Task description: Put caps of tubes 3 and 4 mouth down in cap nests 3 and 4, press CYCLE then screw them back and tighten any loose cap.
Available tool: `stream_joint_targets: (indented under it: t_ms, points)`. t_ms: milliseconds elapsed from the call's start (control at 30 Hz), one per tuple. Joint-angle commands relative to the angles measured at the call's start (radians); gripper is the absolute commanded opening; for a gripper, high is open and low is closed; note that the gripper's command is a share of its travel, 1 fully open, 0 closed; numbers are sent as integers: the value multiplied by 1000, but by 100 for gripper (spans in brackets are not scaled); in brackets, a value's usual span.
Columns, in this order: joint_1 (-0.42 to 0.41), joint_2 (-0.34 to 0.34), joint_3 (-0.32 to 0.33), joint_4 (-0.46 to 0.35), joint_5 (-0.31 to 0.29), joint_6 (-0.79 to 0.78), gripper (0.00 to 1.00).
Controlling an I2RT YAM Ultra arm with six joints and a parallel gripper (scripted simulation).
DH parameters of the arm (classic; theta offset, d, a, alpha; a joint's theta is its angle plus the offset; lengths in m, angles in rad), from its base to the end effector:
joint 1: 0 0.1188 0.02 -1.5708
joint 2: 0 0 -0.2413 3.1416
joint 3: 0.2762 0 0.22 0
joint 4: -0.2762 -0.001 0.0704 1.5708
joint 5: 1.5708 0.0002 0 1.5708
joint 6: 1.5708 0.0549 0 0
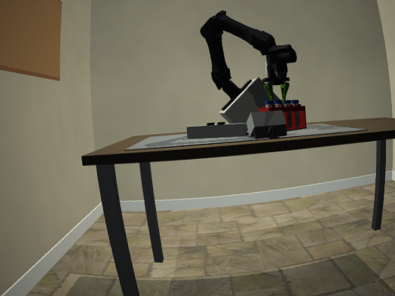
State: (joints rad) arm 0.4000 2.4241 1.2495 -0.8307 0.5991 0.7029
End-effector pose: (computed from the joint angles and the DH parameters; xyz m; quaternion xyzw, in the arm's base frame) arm 0.2787 0.0853 0.0004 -0.0779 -0.9319 0.3533 0.0244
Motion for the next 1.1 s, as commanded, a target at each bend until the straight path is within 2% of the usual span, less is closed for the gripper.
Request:
stream_joint_targets:
  t_ms: [0,67,167,267,300,333,367,433,800,833,1067]
  points:
    - [6,-4,5,0,0,218,49]
    - [6,-4,6,0,0,370,49]
    - [6,-4,6,0,0,385,49]
    - [6,-3,7,0,0,623,49]
    - [7,-3,7,-1,0,635,49]
    - [7,-3,7,0,0,719,49]
    - [7,-3,7,-1,0,719,49]
    - [7,-3,7,0,0,867,49]
    - [7,-2,6,0,0,886,49]
    - [7,-2,6,0,0,886,0]
    - [7,-2,6,0,0,886,0]
